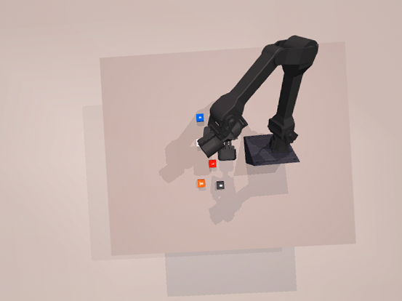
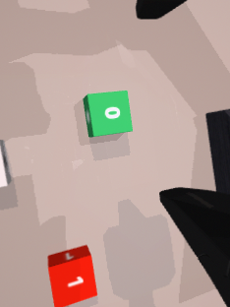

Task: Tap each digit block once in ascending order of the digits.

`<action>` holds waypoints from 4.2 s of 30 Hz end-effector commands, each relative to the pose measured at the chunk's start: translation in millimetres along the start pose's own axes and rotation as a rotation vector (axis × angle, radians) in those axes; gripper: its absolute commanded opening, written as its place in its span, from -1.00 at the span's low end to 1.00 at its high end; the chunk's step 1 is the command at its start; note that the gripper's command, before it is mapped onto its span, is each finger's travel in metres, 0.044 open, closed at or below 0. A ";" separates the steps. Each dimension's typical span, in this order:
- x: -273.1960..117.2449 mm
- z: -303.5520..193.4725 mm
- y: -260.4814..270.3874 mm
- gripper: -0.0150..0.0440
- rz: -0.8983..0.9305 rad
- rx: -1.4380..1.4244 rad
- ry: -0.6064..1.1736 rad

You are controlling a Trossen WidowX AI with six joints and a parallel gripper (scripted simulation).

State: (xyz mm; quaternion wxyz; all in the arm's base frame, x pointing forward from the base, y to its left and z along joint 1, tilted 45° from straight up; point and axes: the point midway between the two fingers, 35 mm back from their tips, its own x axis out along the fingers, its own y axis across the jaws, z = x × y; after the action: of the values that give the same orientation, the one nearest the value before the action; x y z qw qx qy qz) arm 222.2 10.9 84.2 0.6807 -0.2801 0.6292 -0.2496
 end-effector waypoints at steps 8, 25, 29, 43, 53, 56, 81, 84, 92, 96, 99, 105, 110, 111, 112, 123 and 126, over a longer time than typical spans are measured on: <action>57.6 -8.5 -4.5 -0.38 -0.019 -0.007 0.015; 64.8 -8.2 -4.4 -0.42 -0.019 -0.007 0.015; 71.2 -8.2 -4.5 -0.42 -0.019 -0.007 0.015; 87.7 -9.0 -5.3 -0.42 -0.020 -0.007 0.015; 57.6 -8.4 -4.5 -0.42 -0.019 -0.007 0.015; 49.5 -7.0 -3.5 -0.42 -0.016 -0.008 0.014; -21.8 45.7 116.2 -0.42 -0.010 -0.005 0.013; -21.5 46.1 118.2 -0.42 -0.010 -0.005 0.013; 36.6 47.7 118.5 -0.42 -0.010 -0.004 0.012; 59.6 45.2 116.5 -0.42 -0.013 -0.004 0.012; 59.6 45.2 116.5 -0.42 -0.013 -0.004 0.012; 66.8 45.4 116.6 -0.42 -0.013 -0.004 0.012; 74.9 45.4 116.4 -0.42 -0.013 -0.004 0.012; 76.5 45.3 116.4 -0.42 -0.013 -0.004 0.012; 78.0 45.3 116.4 -0.42 -0.013 -0.004 0.012; 89.8 44.8 115.8 -0.42 -0.014 -0.004 0.012; 89.8 44.8 115.8 -0.42 -0.014 -0.004 0.012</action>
State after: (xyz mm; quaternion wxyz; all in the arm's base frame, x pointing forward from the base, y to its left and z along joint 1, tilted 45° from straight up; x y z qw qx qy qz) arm 274.4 38.0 -57.0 0.6778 -0.2802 0.6302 -0.2548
